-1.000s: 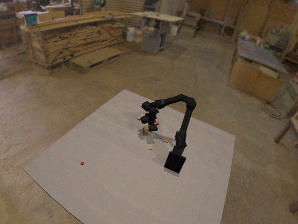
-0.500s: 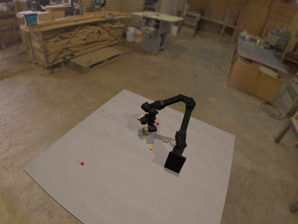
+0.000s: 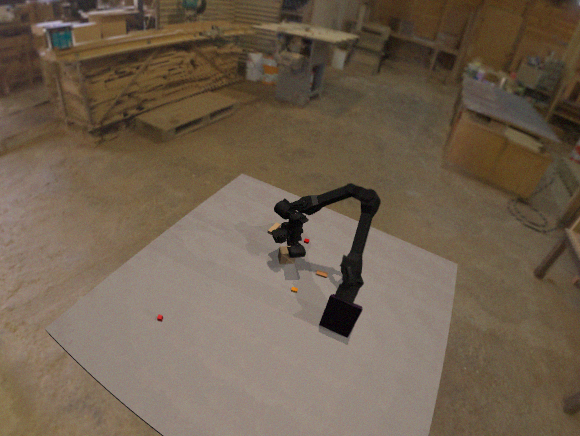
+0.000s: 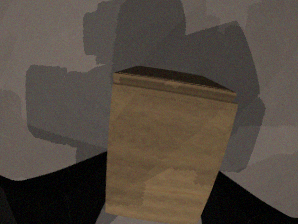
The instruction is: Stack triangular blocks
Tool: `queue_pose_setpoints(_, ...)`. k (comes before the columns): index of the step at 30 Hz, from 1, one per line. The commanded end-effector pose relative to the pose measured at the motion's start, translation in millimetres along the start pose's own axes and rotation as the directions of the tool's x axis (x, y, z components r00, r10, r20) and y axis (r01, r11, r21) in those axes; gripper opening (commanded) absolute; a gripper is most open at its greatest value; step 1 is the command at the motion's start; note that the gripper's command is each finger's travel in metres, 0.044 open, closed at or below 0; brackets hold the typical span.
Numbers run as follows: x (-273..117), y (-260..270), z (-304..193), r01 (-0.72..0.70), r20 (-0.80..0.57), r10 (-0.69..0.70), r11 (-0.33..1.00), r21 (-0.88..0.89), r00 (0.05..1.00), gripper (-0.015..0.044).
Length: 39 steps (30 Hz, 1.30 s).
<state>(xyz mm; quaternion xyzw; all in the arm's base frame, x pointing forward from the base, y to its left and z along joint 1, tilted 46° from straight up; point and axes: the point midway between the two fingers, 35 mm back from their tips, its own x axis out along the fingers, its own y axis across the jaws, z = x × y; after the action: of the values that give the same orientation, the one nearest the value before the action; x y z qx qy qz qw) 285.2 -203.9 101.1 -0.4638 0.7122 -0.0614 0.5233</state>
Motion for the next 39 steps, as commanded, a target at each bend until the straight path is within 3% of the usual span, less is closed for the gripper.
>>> queue_pose_setpoints(1, 0.8, 1.0, 0.9, -0.005, 0.005, 0.005, 1.000, -0.007, 1.000, 0.0000)
queue_pose_setpoints(33, 2.3, 0.9, 1.5, -0.005, 0.005, 0.005, 1.000, -0.006, 1.000, 0.0000)
queue_pose_setpoints(39, 2.1, 0.4, 1.2, -0.004, 0.004, 0.004, 1.000, -0.003, 1.000, 0.0157)
